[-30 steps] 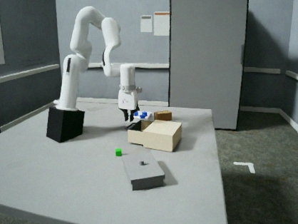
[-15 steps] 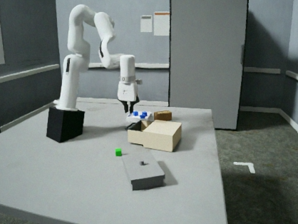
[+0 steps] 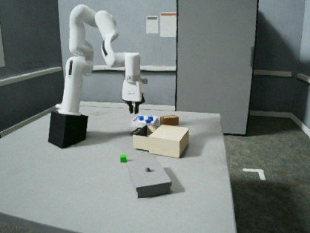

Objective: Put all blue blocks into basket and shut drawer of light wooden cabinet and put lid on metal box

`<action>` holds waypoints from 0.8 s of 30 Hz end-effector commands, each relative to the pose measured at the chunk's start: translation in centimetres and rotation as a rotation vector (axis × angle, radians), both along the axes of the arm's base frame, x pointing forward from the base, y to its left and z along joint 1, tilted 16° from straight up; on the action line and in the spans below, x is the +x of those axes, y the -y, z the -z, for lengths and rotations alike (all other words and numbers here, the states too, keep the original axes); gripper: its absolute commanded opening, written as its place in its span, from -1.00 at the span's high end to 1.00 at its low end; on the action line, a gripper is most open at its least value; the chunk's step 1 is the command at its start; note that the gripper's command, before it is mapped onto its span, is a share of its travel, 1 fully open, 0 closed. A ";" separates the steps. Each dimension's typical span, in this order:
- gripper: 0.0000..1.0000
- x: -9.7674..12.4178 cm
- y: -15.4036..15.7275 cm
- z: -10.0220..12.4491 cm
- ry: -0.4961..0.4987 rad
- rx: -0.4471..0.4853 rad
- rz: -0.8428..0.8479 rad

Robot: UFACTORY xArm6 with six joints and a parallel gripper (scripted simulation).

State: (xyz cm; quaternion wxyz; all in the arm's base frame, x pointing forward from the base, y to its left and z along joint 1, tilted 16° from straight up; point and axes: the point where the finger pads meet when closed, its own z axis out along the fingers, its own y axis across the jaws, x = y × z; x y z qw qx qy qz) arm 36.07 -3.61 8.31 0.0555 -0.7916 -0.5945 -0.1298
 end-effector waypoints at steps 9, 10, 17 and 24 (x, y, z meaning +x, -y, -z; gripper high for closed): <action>0.51 1.1 0.6 -0.3 0.053 -0.030 -0.197; 0.51 1.1 0.6 -0.3 0.053 -0.030 -0.197; 0.51 3.0 1.6 -0.4 0.132 -0.080 -0.515; 0.51 5.5 3.2 -0.4 0.199 -0.144 -0.812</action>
